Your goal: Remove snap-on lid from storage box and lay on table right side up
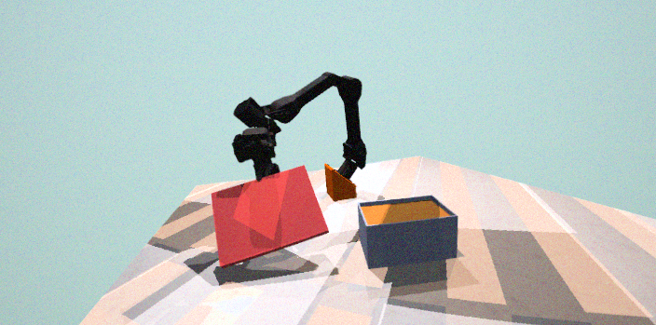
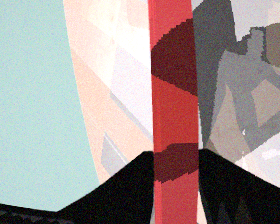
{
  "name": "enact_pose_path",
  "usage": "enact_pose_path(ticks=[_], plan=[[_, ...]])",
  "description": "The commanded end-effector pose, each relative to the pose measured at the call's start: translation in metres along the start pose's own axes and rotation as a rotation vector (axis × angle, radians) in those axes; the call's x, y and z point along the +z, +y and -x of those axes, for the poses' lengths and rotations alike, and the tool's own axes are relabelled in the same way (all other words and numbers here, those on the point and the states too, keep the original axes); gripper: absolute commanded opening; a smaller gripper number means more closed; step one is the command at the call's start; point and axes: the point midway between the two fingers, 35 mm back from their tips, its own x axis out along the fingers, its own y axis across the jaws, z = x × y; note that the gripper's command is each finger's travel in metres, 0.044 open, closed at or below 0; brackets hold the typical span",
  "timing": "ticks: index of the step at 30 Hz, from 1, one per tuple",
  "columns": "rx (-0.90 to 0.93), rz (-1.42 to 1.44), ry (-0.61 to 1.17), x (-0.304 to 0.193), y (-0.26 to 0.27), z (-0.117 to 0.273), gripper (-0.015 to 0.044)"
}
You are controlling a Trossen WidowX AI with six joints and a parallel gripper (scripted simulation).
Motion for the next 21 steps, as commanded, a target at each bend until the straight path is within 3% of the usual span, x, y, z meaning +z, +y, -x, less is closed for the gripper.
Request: enact_pose_path(ticks=[1, 21], plan=[[0.007, -0.001, 0.002, 0.0, -0.001, -0.002, 0.0], [0.007, -0.002, 0.003, 0.0, -0.013, -0.012, 0.0]])
